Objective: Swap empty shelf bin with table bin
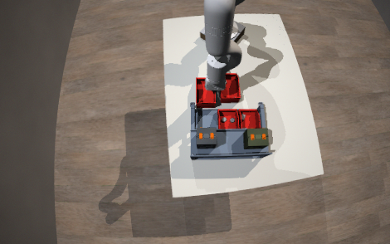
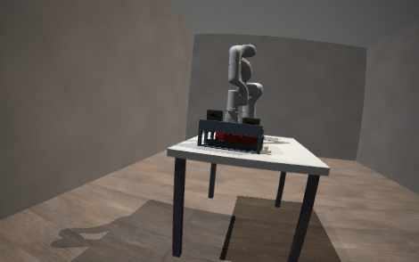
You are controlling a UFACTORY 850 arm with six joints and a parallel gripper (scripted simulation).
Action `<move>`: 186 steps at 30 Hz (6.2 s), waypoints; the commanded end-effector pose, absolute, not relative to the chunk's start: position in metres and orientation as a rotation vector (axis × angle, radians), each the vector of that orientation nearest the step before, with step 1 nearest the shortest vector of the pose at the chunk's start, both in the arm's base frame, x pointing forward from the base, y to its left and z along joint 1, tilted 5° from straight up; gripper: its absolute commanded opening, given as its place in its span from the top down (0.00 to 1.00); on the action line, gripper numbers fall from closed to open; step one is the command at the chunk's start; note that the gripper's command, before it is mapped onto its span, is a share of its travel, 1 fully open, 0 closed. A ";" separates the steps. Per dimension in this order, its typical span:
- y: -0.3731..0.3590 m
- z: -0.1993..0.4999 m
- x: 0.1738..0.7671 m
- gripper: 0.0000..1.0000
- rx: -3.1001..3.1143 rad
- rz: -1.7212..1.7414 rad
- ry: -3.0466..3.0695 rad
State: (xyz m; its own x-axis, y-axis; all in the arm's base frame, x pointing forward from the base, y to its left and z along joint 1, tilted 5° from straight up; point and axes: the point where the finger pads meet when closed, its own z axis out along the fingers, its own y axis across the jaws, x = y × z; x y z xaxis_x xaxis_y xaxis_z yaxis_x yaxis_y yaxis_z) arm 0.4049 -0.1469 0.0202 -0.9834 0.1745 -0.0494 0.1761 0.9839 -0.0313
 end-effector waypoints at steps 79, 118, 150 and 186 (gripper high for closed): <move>-0.142 0.096 0.401 1.00 0.272 -0.085 3.069; -0.142 0.109 0.400 1.00 0.272 -0.085 3.069; -0.068 0.104 0.406 1.00 0.272 -0.085 3.069; 0.127 0.092 0.420 1.00 0.273 -0.085 3.069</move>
